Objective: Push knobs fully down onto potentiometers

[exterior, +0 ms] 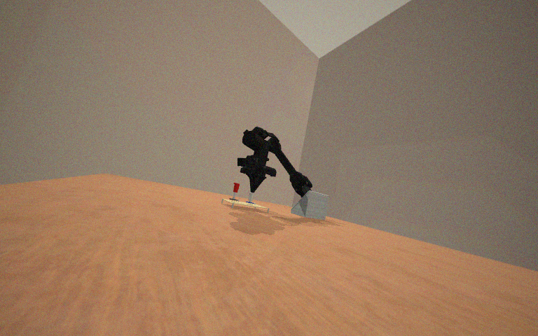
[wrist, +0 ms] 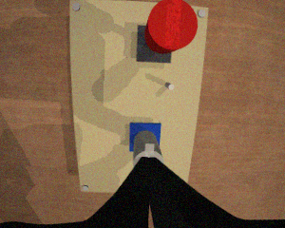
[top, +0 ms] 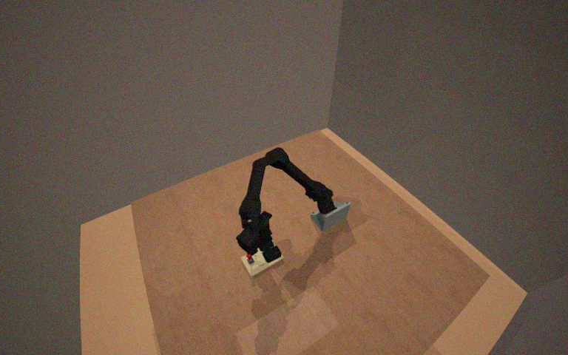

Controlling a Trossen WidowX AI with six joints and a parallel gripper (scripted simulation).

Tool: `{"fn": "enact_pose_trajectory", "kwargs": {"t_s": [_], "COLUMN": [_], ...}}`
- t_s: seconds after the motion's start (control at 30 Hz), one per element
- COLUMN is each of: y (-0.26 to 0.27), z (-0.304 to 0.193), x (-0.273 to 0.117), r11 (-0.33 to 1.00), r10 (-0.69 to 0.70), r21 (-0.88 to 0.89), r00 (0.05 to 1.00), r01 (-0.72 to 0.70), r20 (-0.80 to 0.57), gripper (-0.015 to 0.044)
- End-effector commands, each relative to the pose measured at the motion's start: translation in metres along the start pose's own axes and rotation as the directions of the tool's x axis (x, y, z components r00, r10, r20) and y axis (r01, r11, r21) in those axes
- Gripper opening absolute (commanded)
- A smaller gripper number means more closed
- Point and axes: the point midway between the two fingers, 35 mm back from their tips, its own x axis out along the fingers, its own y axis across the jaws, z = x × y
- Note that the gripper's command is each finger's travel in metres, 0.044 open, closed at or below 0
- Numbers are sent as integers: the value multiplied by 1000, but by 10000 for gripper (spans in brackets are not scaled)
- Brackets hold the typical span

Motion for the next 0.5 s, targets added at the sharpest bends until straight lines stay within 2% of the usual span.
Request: {"fn": "enact_pose_trajectory", "kwargs": {"t_s": [0.0, 0.27, 0.47], "y": [0, 0, -1], "z": [1, 0, 0], "x": [-3, -15, -10], "r11": [1000, 1000, 1000], "r10": [-5, -5, -8], "r21": [8, 8, 2], "r00": [1000, 1000, 1000], "r01": [5, 5, 8], "r20": [-9, -9, -7], "gripper": [0, 0, 157]}}
